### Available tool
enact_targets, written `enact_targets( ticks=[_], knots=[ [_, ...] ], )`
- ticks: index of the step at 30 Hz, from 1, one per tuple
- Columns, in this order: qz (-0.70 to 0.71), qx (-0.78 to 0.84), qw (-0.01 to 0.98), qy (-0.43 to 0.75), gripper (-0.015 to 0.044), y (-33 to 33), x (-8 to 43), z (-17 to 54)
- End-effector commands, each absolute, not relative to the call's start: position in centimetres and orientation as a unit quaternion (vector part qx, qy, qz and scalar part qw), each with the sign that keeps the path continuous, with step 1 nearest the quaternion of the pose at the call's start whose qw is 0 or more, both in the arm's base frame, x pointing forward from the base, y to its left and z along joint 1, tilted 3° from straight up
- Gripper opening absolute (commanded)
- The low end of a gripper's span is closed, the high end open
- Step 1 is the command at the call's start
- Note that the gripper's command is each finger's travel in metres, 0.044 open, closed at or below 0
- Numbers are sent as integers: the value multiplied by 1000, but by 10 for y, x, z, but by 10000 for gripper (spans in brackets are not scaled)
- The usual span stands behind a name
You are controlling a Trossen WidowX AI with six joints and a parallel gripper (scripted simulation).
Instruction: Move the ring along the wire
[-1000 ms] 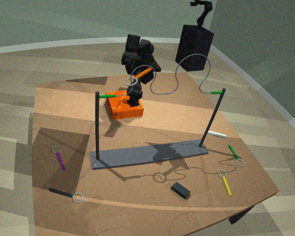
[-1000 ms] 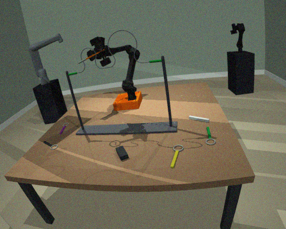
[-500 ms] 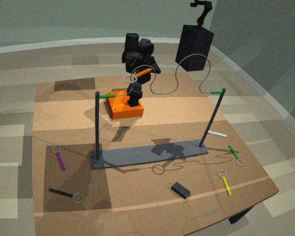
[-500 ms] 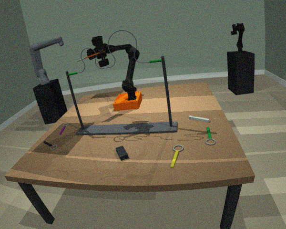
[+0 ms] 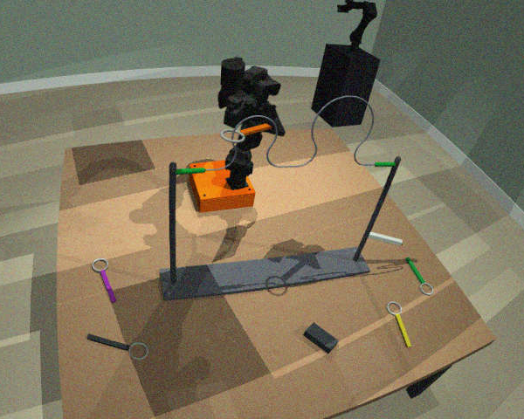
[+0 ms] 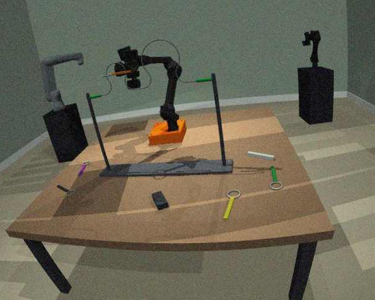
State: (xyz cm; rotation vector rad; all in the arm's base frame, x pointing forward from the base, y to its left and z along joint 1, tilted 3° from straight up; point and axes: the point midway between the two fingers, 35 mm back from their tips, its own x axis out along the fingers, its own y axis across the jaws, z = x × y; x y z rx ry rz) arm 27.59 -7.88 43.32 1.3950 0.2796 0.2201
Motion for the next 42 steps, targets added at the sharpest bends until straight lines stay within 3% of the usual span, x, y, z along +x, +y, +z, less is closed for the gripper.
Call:
enact_targets(
  ticks=[1,42],
  knots=[
    [90,610,776,133,-150,-80,276,431],
    [-33,326,925,195,-150,-101,274,396]
  ],
)
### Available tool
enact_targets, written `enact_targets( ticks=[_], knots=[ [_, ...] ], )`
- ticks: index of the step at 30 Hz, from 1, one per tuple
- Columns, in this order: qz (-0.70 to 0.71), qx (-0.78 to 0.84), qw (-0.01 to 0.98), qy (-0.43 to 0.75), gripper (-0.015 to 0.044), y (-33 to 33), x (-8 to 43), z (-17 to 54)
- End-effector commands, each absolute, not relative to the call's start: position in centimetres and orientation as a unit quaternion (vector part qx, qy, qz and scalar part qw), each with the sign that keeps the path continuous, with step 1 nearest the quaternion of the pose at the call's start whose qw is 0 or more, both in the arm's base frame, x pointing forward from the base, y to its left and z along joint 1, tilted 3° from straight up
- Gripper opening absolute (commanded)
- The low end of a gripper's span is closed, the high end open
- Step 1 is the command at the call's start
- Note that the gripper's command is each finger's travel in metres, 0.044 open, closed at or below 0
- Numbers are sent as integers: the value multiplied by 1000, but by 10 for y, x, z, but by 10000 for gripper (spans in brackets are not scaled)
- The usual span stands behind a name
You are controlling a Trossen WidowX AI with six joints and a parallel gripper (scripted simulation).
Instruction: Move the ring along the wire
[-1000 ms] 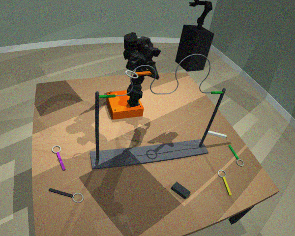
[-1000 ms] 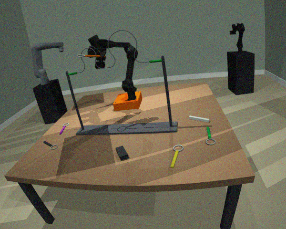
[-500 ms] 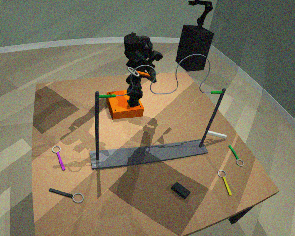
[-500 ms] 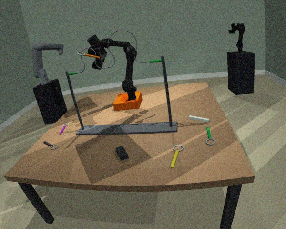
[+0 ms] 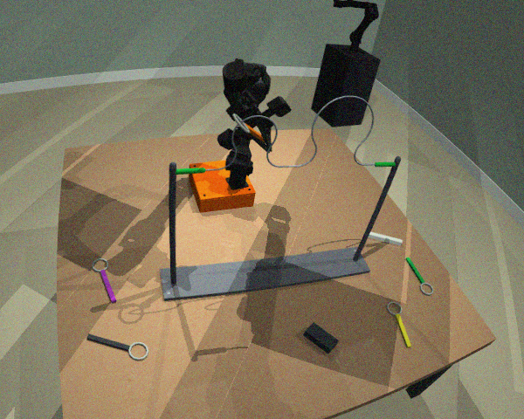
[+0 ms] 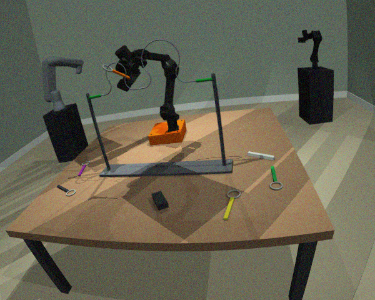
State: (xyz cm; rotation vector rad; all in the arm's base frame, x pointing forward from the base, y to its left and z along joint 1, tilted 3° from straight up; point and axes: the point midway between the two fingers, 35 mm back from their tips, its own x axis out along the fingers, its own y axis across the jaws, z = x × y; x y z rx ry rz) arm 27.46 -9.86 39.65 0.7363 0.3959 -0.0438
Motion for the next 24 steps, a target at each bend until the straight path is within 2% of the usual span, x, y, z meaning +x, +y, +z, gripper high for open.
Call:
enact_targets(
  ticks=[1,24],
  knots=[
    [-36,317,927,196,-150,-102,274,396],
    [-119,99,964,218,-150,-128,270,384]
  ],
)
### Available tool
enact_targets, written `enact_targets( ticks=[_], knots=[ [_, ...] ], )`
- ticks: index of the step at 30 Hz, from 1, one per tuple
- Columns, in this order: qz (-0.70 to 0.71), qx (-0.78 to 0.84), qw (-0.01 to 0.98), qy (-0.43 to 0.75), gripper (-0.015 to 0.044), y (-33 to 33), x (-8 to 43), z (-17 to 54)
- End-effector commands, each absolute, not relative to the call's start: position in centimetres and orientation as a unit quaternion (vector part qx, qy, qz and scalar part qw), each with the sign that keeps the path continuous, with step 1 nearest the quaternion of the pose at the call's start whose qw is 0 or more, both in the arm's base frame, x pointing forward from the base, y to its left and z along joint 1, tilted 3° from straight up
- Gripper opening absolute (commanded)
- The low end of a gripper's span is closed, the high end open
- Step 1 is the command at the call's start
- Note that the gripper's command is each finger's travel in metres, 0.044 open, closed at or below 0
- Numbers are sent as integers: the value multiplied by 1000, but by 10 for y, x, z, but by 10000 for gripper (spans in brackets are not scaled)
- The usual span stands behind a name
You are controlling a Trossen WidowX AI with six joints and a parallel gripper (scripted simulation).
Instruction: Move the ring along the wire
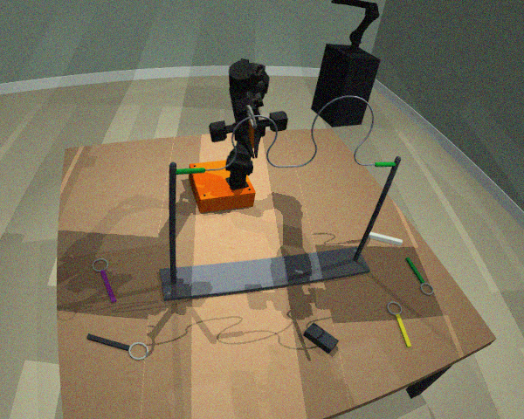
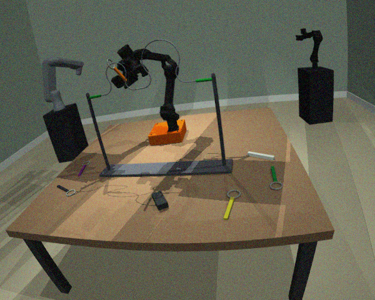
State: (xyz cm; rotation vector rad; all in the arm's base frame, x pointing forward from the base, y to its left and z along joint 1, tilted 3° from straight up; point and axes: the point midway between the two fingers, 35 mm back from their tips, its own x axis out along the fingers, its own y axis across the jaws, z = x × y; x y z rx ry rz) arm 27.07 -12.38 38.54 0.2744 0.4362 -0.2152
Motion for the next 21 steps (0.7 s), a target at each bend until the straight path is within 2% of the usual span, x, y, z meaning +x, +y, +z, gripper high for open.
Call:
enact_targets(
  ticks=[1,21],
  knots=[
    [-123,89,964,218,-150,-129,269,384],
    [-186,-105,951,224,-150,-154,265,385]
  ],
)
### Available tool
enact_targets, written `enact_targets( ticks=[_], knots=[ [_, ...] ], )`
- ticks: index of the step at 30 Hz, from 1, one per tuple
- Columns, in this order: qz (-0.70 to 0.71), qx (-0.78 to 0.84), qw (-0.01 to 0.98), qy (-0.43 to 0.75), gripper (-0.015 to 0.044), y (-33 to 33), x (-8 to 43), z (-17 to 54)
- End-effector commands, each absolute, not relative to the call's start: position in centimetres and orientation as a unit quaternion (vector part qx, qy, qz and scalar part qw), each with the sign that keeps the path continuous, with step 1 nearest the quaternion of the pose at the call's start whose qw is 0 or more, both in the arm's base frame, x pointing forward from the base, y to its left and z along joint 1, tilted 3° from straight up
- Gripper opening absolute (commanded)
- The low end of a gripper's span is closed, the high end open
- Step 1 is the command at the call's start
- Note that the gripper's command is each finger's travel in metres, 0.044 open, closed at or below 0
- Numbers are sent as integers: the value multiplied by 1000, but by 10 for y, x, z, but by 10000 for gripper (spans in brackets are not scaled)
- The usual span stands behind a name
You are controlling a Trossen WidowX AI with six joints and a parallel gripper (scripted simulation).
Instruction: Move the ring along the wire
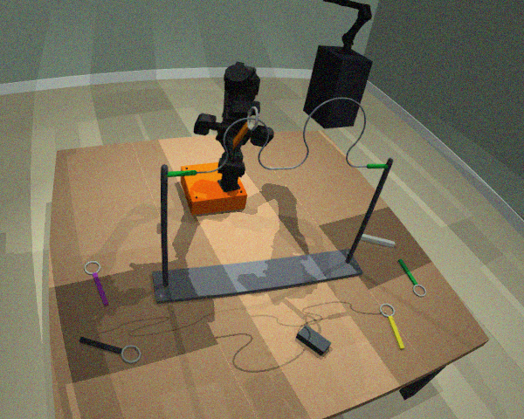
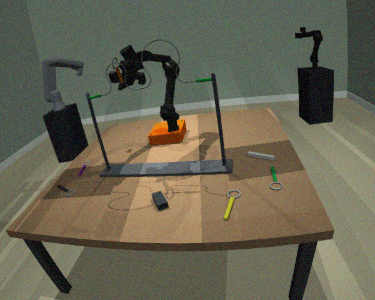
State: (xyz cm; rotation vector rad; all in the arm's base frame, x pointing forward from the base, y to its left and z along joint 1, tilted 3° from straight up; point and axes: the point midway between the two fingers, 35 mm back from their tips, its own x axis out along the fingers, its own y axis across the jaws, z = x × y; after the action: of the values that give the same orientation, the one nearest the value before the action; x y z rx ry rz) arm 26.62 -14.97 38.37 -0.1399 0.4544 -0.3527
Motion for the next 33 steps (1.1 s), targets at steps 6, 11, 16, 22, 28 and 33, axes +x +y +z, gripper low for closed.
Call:
enact_targets(
  ticks=[6,11,16,22,28,33],
  knots=[
    [-202,-163,939,224,-150,-161,263,387],
    [-216,-210,927,223,-150,-167,262,390],
    [-228,-258,913,221,-150,-172,260,393],
    [-242,-313,892,219,-150,-178,259,397],
    [-255,-368,868,215,-150,-183,257,402],
    [-266,-412,845,212,-150,-187,256,407]
  ],
)
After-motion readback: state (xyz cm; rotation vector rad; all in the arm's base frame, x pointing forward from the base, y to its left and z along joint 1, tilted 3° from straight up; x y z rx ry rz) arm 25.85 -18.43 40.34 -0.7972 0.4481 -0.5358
